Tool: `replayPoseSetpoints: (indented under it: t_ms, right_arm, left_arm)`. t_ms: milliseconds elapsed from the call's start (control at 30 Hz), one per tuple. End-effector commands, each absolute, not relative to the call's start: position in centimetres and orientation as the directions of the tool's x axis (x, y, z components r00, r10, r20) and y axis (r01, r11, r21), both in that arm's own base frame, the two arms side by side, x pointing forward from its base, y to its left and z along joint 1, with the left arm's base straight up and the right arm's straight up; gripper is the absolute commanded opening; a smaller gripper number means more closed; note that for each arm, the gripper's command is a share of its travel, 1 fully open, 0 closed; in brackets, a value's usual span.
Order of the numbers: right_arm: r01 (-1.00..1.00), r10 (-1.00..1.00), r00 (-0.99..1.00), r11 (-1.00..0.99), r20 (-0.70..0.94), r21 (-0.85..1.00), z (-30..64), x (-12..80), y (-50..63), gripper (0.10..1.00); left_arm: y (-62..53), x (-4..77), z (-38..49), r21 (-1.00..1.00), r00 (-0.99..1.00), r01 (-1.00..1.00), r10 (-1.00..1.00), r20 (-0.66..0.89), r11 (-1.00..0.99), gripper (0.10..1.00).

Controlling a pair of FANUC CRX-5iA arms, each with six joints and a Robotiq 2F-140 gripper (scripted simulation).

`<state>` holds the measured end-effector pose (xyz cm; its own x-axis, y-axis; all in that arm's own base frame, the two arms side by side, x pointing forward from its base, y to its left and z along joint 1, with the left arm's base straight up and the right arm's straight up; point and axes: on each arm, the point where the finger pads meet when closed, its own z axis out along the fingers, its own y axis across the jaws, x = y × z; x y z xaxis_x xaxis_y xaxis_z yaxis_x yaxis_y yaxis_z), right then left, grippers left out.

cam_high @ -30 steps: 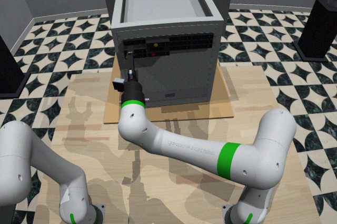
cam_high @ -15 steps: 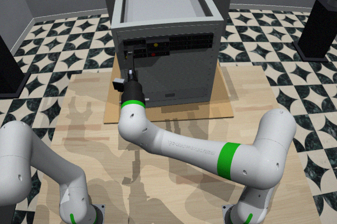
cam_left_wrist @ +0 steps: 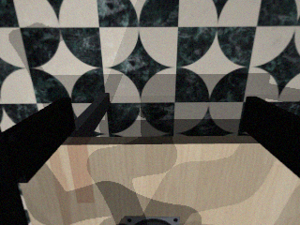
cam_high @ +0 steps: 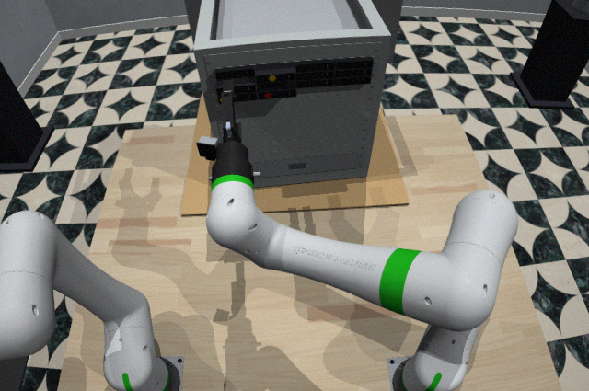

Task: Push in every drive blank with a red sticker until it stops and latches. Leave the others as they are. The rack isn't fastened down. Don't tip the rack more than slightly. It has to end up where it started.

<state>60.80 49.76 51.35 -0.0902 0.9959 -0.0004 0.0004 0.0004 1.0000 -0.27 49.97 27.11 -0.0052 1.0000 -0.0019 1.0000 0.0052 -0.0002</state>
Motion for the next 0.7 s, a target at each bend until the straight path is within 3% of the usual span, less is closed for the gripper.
replayPoseSetpoints:
  t_ms: [0, 500, 533, 667]
  right_arm:
    - [-0.001, 0.996, -0.09, -0.001, 0.001, 1.0, 51.49, 60.78, 49.73, 1.0]
    - [-0.001, 0.996, -0.09, -0.001, 0.001, 1.0, 51.49, 60.78, 49.73, 1.0]
    - [-0.001, 0.996, -0.09, -0.001, 0.001, 1.0, 51.49, 60.78, 49.73, 0.099]
    - [-0.001, 0.996, -0.09, -0.001, 0.001, 1.0, 51.49, 60.78, 49.73, 0.099]
  left_arm:
    - [50.0, -0.25, 27.2, 0.0, -0.005, 1.0, 1.0, 0.0, 0.005, 1.0]
    - [50.0, -0.25, 27.2, 0.0, -0.005, 1.0, 1.0, 0.0, 0.005, 1.0]
    - [50.0, -0.25, 27.2, 0.0, -0.005, 1.0, 1.0, 0.0, 0.005, 1.0]
    - [50.0, -0.25, 27.2, 0.0, -0.005, 1.0, 1.0, 0.0, 0.005, 1.0]
